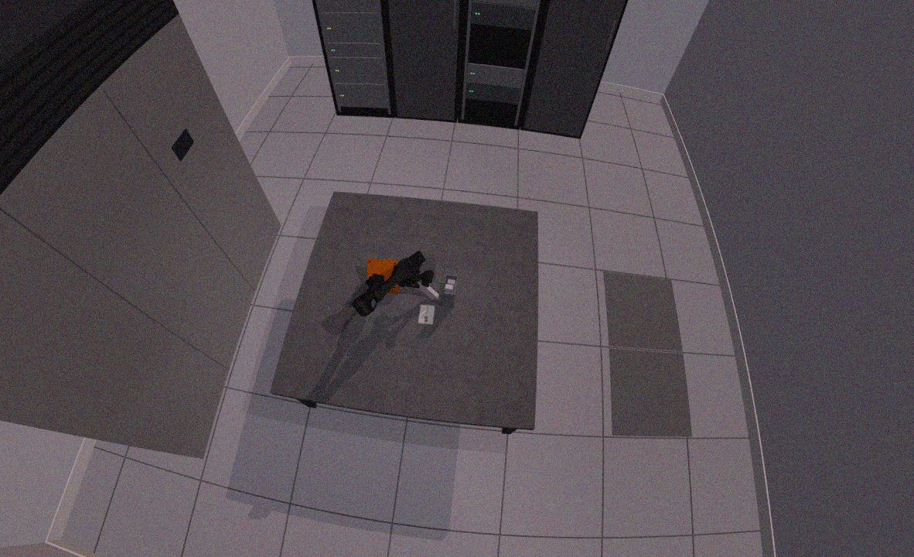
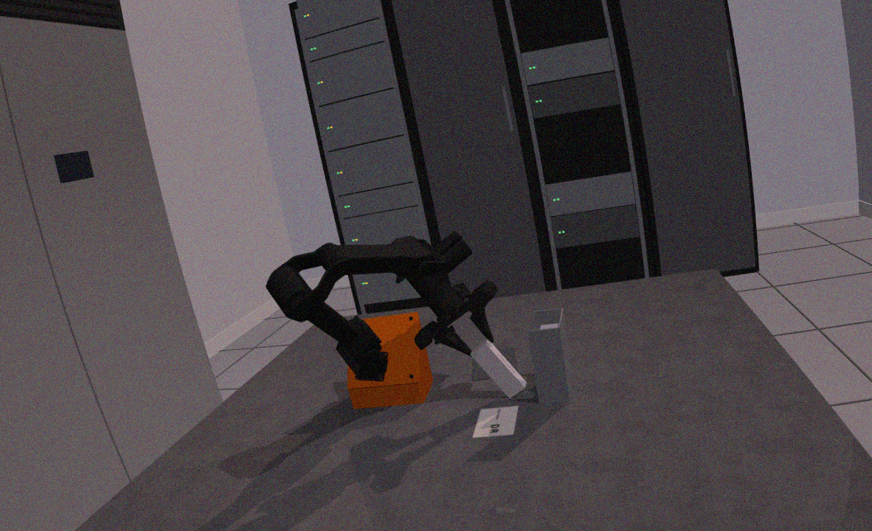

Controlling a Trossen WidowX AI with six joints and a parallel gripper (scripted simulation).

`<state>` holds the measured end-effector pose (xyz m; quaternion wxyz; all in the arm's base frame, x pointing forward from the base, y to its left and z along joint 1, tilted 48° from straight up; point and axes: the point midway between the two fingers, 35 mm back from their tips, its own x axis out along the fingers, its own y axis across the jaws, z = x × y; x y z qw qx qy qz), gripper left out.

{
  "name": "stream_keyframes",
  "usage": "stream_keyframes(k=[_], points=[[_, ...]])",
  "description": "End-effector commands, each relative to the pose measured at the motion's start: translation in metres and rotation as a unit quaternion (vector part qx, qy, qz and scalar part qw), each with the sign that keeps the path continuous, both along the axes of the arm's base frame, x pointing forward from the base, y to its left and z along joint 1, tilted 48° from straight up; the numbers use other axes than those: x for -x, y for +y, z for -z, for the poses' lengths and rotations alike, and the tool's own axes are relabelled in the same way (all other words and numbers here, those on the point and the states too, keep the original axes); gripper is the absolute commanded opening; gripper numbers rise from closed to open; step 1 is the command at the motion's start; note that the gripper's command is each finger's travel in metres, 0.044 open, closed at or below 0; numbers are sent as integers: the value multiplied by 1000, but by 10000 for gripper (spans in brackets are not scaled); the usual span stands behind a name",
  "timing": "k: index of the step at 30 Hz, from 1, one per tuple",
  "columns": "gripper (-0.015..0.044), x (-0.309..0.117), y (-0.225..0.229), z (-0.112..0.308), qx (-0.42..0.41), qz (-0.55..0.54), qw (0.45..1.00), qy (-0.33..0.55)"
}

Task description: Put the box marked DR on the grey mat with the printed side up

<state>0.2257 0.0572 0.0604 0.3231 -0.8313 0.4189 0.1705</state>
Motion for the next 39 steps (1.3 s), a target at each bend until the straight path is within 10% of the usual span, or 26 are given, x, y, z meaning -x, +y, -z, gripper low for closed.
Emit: stream_keyframes(k=[1, 39], points=[[240, -6, 3, -1, -2, 15, 1000, 13], [292, -61, 13, -13, 0, 150, 979, 137]])
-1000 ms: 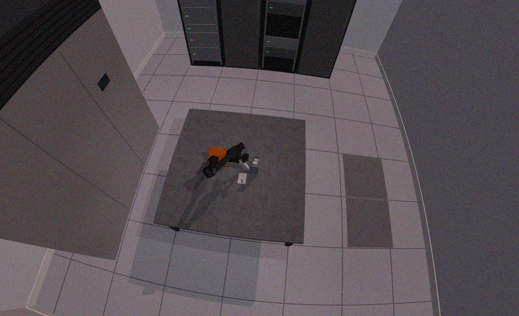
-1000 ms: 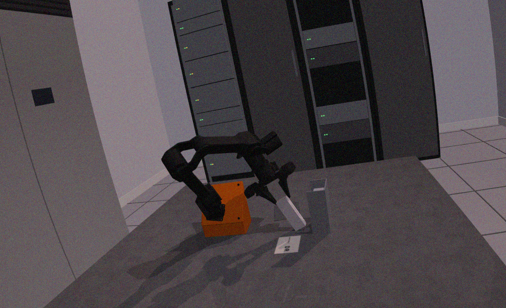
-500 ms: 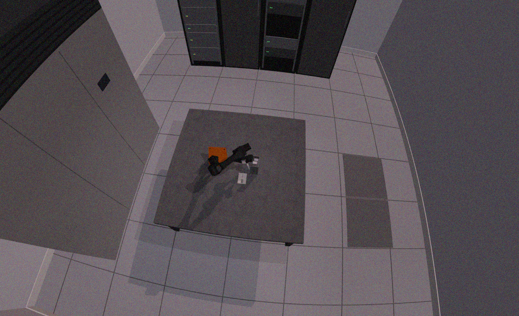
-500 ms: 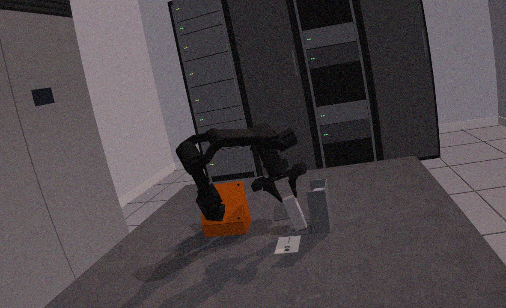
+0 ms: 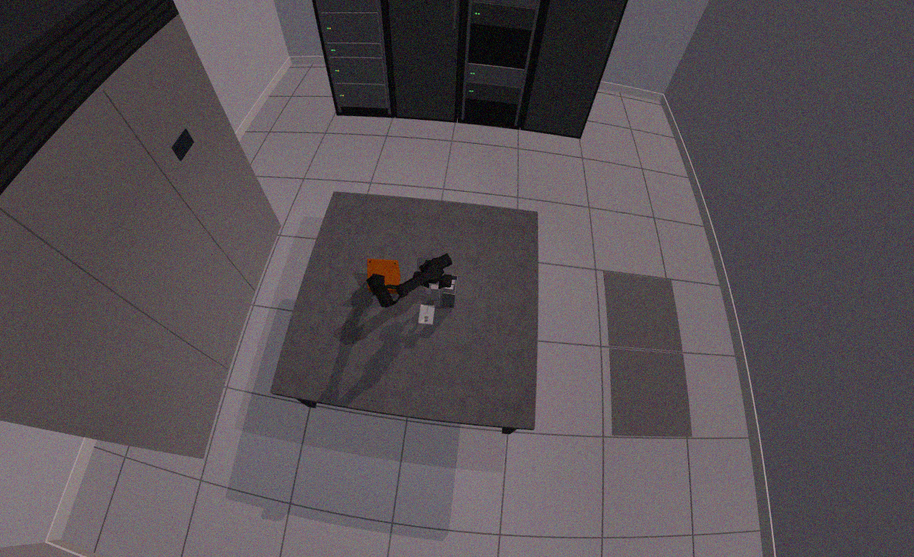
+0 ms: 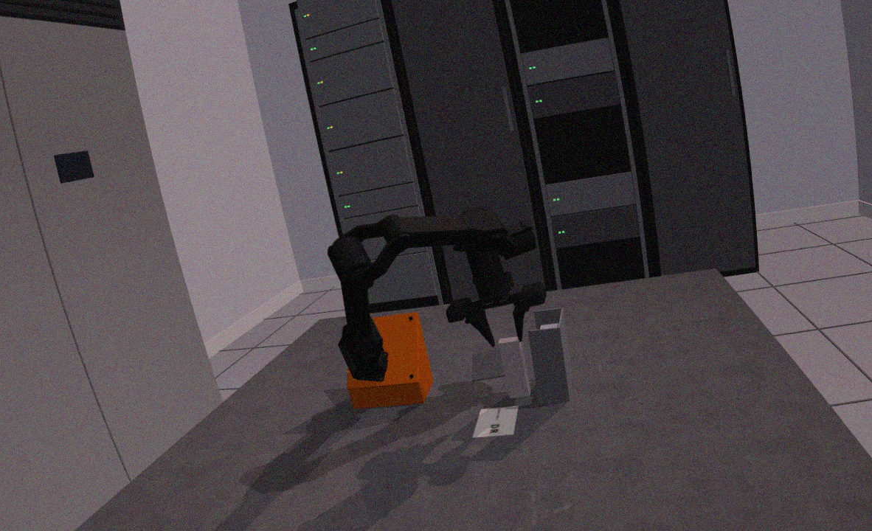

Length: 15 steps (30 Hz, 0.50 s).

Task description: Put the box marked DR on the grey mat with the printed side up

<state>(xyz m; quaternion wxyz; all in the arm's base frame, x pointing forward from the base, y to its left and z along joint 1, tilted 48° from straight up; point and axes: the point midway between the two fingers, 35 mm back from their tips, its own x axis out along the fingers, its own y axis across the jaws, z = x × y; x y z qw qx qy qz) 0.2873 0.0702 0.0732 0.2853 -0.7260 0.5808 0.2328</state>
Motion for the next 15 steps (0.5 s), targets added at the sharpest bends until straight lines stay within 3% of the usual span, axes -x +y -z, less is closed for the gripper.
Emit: stream_keyframes(k=[1, 6, 15], points=[[319, 1, 0, 0, 1, -2, 1000, 0], [440, 1, 0, 0, 1, -2, 1000, 0], [440, 5, 22, -20, 0, -1, 1000, 1]])
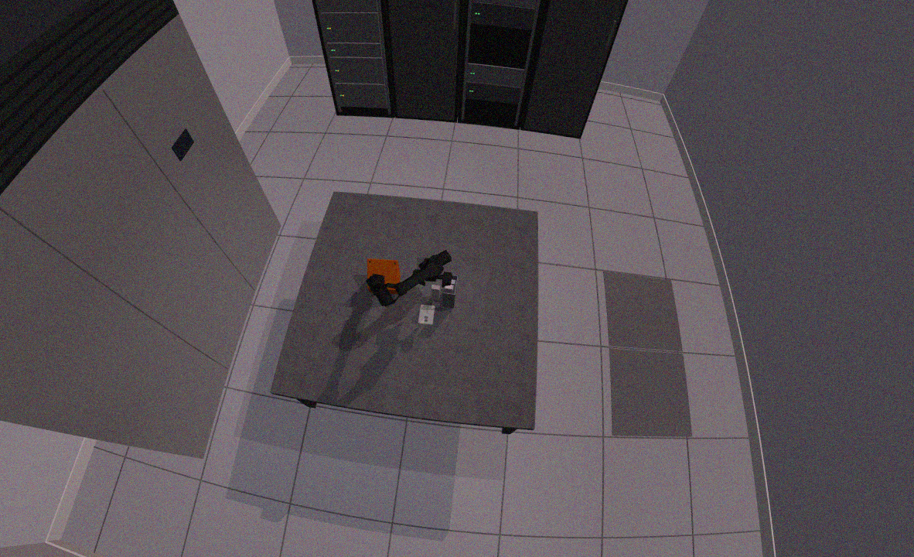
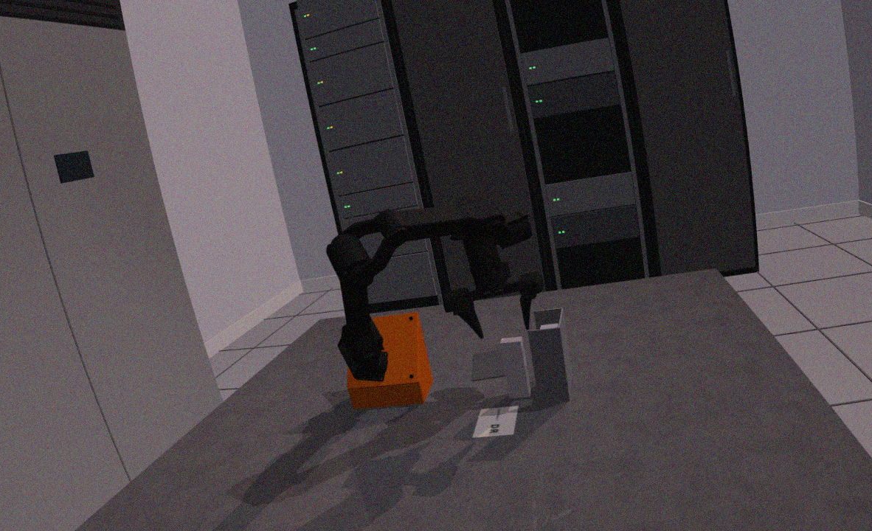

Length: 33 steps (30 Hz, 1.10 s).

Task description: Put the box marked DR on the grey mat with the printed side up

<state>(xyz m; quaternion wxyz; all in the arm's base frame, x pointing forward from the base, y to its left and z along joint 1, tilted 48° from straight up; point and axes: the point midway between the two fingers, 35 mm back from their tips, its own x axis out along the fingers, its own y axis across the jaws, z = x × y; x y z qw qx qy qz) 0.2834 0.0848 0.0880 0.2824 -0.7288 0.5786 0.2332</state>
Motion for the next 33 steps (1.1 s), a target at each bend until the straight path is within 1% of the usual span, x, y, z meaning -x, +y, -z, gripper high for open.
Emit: stream_keyframes(k=[1, 2, 9, 10, 26, 33], points=[[440, 1, 7, -5, -2, 3, 1000, 1], [440, 1, 7, -5, -2, 3, 1000, 1], [256, 0, 5, -4, -2, -2, 1000, -2], [240, 0, 5, -4, -2, -2, 1000, -2], [240, 0, 5, -4, -2, -2, 1000, -2], [240, -6, 10, -7, -3, 18, 1000, 16]])
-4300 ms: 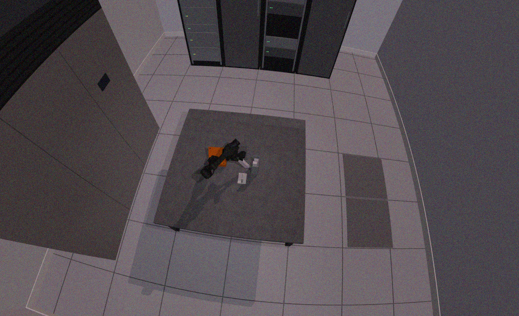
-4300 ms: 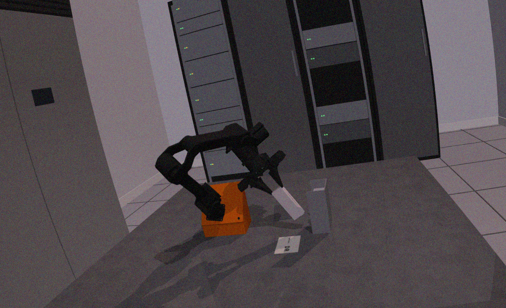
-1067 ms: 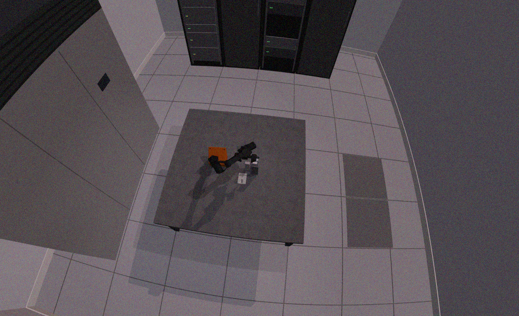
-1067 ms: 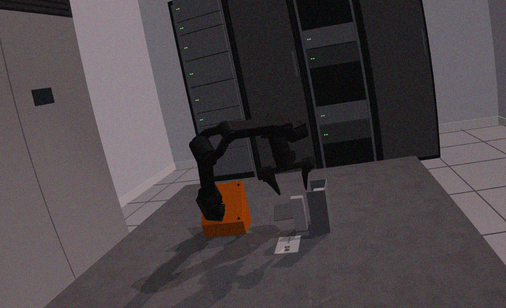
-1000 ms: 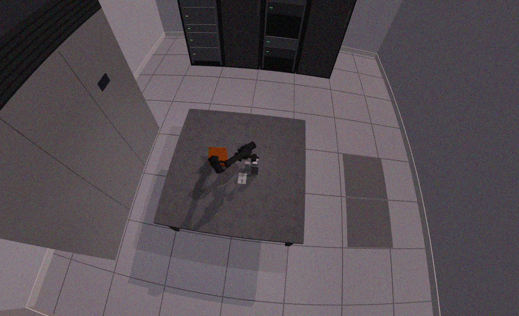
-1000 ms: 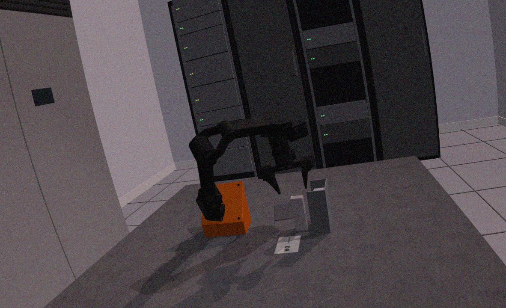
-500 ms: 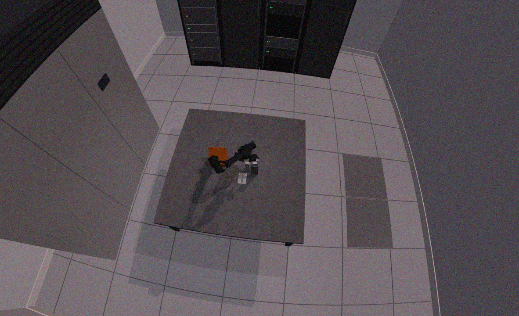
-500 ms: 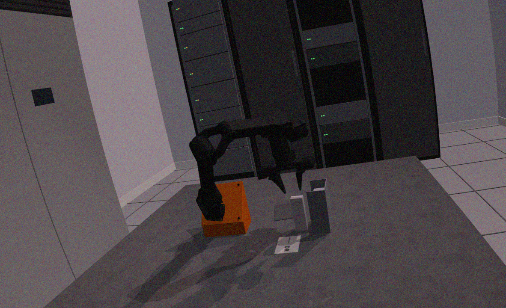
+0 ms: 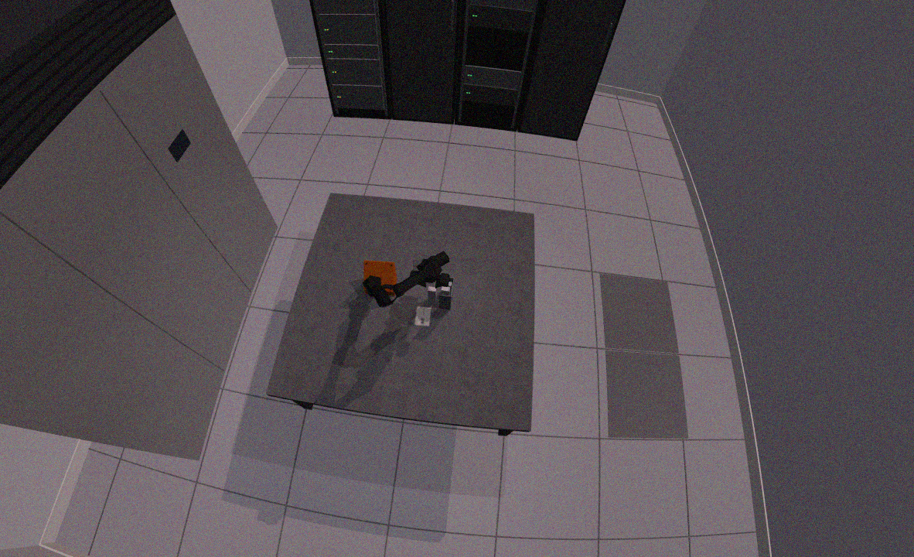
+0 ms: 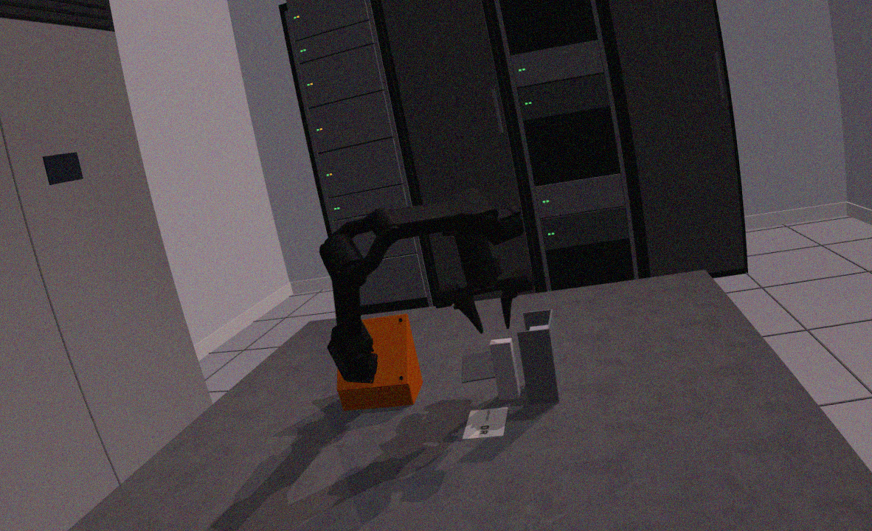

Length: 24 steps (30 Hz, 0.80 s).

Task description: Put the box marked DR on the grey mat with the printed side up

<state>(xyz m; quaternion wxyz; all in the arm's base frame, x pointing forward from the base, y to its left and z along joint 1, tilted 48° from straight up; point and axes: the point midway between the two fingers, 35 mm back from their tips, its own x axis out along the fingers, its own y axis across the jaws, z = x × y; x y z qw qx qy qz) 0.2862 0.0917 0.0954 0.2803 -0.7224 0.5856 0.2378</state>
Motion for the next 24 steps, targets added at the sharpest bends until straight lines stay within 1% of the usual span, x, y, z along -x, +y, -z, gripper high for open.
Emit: stream_keyframes(k=[1, 10, 24], points=[[240, -4, 4, 0, -2, 15, 1000, 10], [240, -8, 6, -2, -2, 29, 999, 23], [240, -11, -10, 13, -2, 29, 999, 22]])
